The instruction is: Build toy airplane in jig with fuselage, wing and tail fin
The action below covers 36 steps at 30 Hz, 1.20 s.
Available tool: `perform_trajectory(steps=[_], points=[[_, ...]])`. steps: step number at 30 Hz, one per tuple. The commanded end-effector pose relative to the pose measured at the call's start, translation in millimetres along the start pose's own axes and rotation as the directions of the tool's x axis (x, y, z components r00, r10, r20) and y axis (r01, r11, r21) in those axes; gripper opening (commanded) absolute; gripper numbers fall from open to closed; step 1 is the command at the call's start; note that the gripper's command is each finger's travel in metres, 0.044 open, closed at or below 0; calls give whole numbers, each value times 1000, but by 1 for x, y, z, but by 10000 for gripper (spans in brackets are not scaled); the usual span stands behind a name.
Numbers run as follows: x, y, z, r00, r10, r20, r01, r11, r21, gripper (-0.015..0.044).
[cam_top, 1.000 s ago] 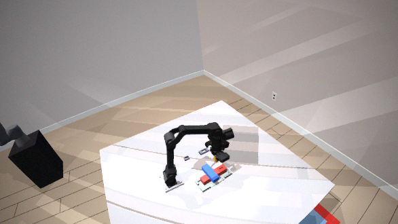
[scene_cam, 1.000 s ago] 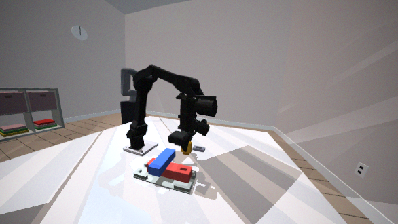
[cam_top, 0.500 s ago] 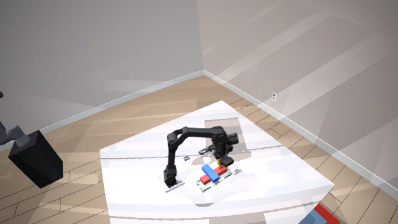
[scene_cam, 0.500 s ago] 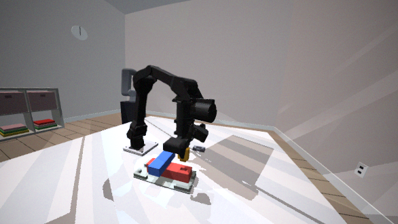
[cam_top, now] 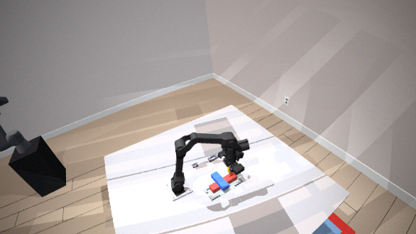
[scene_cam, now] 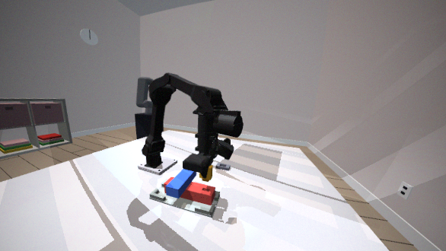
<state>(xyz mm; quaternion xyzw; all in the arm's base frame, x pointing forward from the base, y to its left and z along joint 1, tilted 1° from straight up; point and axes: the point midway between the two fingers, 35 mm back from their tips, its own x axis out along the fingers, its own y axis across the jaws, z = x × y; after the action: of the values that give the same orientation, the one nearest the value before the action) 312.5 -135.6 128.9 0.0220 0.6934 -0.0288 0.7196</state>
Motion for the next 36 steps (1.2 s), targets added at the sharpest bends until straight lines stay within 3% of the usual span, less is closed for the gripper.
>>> perform_trajectory(steps=[1, 36], points=[[0, 0, 1, 1000, 3, 5, -3, 1000, -6, 67], [39, 1, 2, 1000, 3, 5, -3, 1000, -6, 67]])
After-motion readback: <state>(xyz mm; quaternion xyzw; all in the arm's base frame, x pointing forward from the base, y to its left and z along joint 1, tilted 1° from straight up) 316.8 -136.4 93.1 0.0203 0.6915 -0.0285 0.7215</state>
